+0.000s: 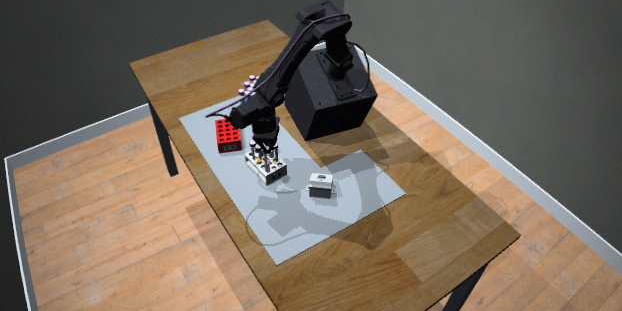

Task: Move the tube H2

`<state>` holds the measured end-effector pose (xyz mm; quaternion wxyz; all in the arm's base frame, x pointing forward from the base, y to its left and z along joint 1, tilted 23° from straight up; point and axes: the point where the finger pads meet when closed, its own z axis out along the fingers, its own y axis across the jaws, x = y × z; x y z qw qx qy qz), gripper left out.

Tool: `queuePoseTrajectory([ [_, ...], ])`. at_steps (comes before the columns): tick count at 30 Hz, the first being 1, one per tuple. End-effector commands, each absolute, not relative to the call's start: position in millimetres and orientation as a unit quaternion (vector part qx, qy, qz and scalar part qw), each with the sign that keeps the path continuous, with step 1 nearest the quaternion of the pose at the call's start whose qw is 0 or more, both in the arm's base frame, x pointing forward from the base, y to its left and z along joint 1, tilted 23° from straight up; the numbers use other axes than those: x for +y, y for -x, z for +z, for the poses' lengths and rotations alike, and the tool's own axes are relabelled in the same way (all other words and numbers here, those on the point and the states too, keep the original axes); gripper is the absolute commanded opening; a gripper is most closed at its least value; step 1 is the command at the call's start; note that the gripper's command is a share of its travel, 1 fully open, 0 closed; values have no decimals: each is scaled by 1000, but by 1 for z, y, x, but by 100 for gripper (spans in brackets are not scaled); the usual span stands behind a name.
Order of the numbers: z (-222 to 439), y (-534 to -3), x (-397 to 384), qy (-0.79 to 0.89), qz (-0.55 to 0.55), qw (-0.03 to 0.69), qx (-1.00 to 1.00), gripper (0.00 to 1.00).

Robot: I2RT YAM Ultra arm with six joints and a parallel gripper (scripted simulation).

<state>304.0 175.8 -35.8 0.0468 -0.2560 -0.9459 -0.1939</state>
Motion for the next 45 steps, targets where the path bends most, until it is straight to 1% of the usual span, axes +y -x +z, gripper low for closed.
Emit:
queuePoseTrajectory([
  [1,-37,-306,175,259,-192,39,-946,0],
  [30,-57,-294,172,266,-179,56,-945,0],
  [45,-63,-298,176,264,-185,48,-945,0],
])
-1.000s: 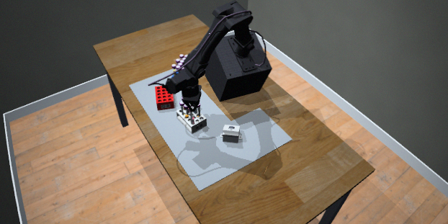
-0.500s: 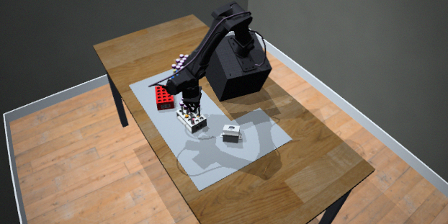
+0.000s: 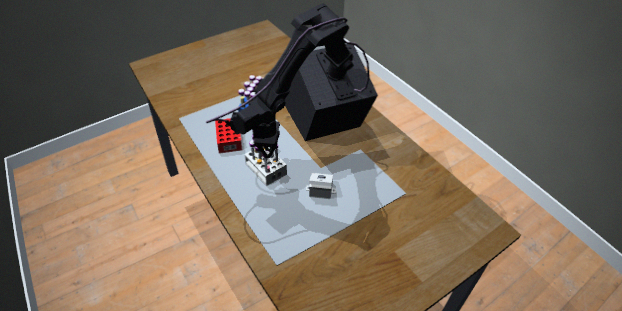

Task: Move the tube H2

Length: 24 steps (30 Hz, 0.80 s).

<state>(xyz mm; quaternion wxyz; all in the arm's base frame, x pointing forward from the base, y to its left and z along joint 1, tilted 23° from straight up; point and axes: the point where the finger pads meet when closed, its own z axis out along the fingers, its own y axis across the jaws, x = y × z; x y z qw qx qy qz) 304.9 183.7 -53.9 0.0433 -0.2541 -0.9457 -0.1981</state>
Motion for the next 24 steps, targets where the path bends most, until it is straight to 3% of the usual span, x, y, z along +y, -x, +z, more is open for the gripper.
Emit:
queuePoseTrajectory([
  [1,-63,-298,176,264,-185,48,-945,0],
  [24,-69,-295,178,265,-181,52,-945,0],
])
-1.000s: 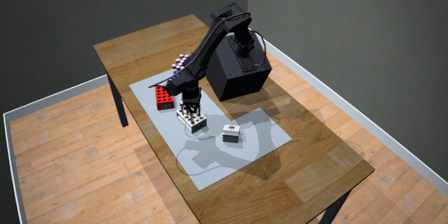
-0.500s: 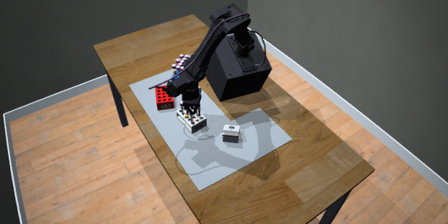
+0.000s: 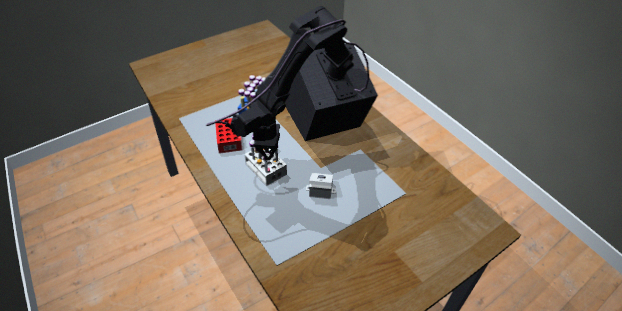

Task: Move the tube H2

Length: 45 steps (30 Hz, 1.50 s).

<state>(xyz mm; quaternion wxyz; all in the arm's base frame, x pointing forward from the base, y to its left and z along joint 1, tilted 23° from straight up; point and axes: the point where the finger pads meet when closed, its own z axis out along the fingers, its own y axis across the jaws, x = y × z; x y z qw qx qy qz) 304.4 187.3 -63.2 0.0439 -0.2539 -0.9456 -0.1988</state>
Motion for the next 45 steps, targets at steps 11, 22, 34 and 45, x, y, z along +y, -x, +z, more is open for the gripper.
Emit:
queuePoseTrajectory([
  [11,-74,-294,179,264,-180,55,-946,0],
  [22,-63,-305,185,257,-195,40,-946,24],
  [34,-63,-305,185,257,-195,40,-946,30],
  [45,-63,-305,185,257,-195,40,-946,30],
])
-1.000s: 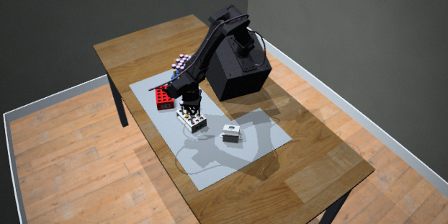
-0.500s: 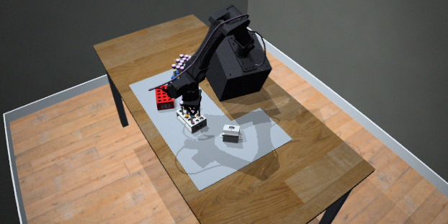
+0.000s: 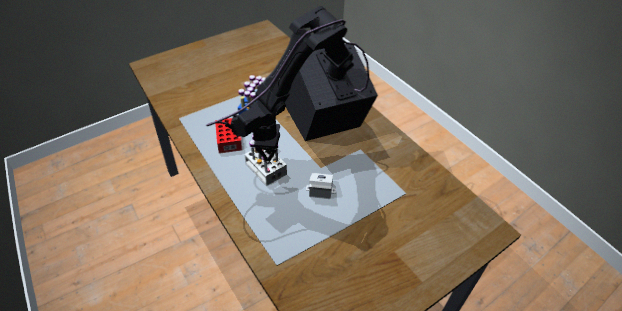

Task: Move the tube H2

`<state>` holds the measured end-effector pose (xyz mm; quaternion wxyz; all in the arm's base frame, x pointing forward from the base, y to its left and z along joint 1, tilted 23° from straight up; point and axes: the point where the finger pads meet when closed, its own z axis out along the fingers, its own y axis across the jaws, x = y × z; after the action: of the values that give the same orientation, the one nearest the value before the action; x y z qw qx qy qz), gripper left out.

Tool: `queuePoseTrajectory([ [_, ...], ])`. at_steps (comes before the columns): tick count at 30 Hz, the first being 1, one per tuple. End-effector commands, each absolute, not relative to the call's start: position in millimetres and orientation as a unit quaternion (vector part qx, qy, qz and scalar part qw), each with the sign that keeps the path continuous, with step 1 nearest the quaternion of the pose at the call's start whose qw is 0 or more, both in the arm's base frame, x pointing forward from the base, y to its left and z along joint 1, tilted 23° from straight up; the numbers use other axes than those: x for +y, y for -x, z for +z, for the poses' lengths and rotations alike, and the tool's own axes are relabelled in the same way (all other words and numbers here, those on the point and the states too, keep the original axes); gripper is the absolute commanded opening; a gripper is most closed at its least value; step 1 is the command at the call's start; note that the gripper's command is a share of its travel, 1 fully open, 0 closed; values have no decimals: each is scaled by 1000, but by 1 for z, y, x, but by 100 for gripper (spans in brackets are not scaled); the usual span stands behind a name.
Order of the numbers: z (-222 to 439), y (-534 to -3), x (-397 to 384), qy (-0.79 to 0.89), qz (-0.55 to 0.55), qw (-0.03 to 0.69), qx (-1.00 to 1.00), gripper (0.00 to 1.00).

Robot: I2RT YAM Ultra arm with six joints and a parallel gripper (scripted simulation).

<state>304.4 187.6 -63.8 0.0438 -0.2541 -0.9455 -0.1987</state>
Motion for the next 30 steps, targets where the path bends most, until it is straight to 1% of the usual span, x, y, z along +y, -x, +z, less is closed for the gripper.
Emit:
queuePoseTrajectory([
  [1,-63,-305,185,257,-195,40,-946,30],
  [5,-58,-299,176,261,-187,43,-946,30],
  [9,-39,-316,178,256,-199,25,-945,30],
  [30,10,-312,161,255,-204,29,-945,30],
])
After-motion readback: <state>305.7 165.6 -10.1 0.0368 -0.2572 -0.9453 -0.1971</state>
